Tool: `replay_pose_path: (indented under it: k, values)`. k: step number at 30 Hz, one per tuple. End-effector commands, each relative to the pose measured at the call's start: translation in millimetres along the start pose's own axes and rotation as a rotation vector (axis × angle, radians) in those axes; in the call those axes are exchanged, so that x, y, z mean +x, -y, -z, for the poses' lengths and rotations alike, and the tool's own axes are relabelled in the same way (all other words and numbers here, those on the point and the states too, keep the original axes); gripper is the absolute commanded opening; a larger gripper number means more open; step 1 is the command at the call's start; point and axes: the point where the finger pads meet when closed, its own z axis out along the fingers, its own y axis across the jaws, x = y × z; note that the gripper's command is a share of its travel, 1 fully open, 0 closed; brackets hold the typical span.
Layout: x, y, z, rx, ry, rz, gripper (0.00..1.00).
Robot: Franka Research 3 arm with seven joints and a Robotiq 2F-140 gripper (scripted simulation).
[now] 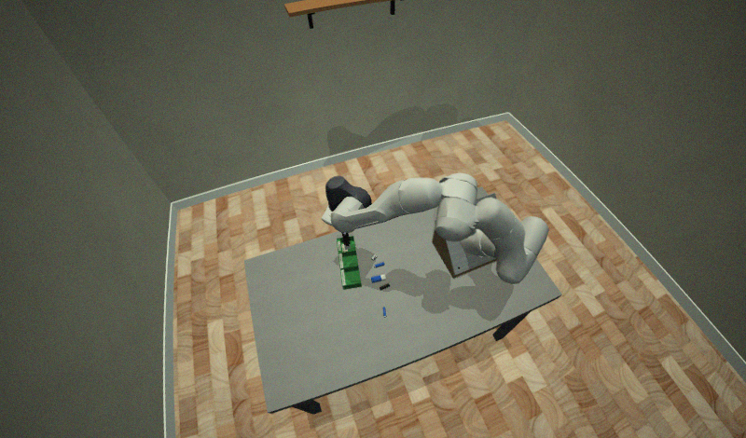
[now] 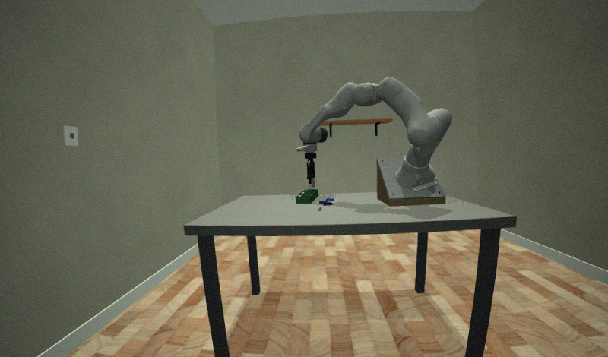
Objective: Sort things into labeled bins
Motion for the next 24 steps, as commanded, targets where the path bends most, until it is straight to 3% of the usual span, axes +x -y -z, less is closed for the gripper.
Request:
replay_pose_path:
  k: [1,23,24]
  values:
    - [-1,-1,-0.9,-0.001,0.001,-0.005,0.41]
    - [-1,0,9.1,-0.001,0.001,-0.005,0.41]
    - [-8,4,9.5,0.0,0.001,0.045,0.18]
